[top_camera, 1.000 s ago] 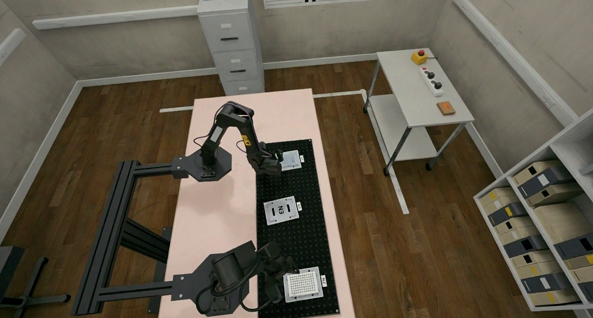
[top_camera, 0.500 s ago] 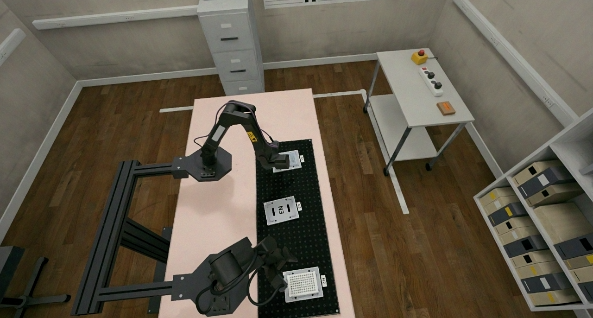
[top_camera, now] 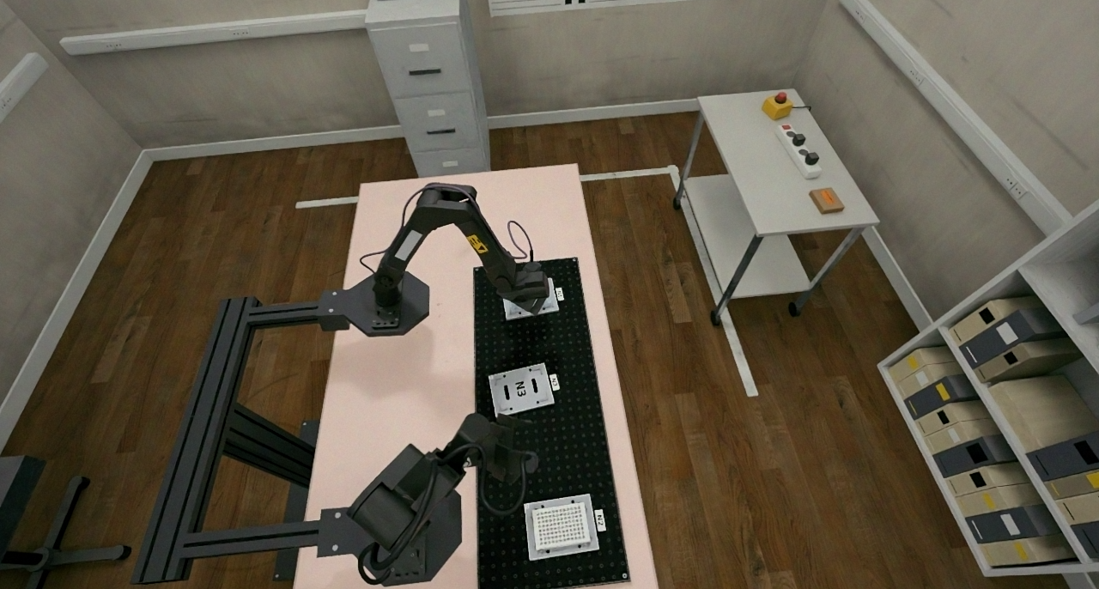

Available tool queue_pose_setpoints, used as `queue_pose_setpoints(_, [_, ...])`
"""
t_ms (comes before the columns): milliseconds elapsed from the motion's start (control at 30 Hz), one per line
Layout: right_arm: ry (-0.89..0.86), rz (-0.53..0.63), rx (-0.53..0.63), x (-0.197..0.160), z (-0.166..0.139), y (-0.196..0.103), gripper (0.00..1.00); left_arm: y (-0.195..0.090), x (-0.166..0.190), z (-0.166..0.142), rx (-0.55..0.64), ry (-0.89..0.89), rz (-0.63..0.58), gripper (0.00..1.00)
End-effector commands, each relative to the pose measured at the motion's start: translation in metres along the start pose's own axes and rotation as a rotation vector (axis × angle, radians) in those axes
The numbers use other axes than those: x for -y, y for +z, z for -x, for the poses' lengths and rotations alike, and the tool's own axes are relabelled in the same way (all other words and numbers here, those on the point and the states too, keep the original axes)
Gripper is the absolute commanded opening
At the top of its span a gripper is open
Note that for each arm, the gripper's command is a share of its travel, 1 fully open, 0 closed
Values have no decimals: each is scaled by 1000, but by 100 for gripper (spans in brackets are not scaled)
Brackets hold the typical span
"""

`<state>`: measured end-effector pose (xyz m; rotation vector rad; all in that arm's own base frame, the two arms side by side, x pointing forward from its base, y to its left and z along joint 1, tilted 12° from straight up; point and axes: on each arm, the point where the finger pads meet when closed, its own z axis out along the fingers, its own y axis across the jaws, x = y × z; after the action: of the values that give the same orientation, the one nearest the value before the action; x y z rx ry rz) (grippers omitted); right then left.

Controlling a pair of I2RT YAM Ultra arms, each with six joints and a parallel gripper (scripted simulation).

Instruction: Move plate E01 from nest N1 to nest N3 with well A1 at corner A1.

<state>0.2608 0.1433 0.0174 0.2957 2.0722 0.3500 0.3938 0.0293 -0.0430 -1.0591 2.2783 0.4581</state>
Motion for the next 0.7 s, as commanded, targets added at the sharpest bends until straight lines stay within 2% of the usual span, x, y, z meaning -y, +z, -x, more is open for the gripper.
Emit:
queue_pose_setpoints(0, [-152,60,-53,-17,-4,-6,100,0,6,-1,-69,155,-16,100])
queue_pose_setpoints(333, [-545,388,-74,-92,-30,-52,100,8,18,7,-208,447,-124,100])
queue_pose_setpoints(467, [-688,514,-59,-115,-40,-74,100,10,21,11,-252,560,-182,100])
queue_pose_setpoints(567, [-729,542,-55,-119,-43,-79,100,9,22,10,-265,595,-200,100])
queue_pose_setpoints(667, [-855,668,-23,-139,-52,-104,100,11,25,16,-294,694,-264,100])
